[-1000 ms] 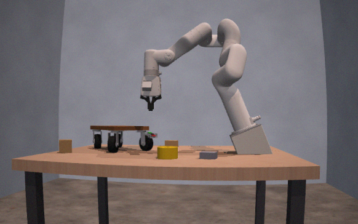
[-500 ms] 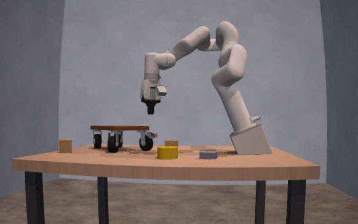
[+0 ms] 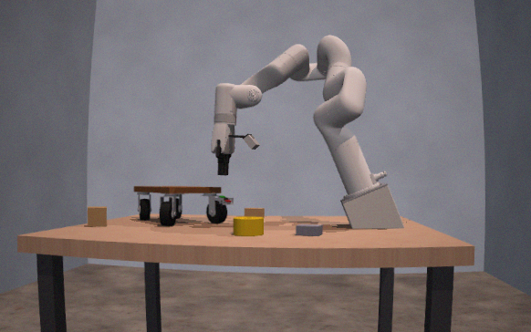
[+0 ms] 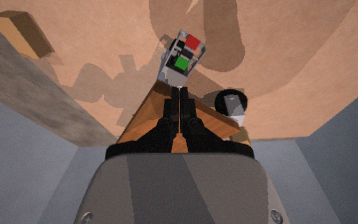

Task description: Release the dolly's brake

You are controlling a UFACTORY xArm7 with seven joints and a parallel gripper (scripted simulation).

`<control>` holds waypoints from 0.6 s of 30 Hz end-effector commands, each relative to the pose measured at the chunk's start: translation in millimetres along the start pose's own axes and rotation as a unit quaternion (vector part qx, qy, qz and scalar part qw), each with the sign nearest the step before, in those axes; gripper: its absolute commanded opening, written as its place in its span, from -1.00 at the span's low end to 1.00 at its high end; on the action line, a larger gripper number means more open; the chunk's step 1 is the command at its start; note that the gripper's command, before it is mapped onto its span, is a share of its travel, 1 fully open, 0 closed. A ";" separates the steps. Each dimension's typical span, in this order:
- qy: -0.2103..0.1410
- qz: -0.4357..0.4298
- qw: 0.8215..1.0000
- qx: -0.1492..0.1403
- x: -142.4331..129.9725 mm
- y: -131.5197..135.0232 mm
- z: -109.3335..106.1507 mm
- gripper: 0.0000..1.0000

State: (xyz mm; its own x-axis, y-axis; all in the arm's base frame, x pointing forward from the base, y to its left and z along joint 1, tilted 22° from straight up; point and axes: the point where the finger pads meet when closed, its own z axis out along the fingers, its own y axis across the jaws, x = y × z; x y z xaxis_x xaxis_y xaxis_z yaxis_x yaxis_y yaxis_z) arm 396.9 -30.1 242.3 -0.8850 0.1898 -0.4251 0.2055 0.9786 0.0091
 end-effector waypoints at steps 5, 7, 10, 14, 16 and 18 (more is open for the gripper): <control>0.001 -0.216 0.976 -0.012 -1.2 0.9 2.2 -1.00; 0.001 -0.256 0.967 -0.014 -1.2 0.9 2.2 -1.00; 0.002 -0.318 0.948 -0.016 -1.2 0.9 2.2 -1.00; 0.004 -0.397 0.918 -0.022 -1.2 0.9 2.2 -1.00; 0.006 -0.435 0.900 -0.026 -1.2 0.9 2.2 -1.00; 0.007 -0.454 0.891 -0.028 -1.2 0.9 2.2 -1.00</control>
State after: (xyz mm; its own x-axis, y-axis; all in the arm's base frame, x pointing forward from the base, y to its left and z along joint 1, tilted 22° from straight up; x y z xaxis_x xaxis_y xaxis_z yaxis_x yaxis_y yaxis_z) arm 398.5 -29.6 239.0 -0.7820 -0.5307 -0.3268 -0.4613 0.8455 -0.2691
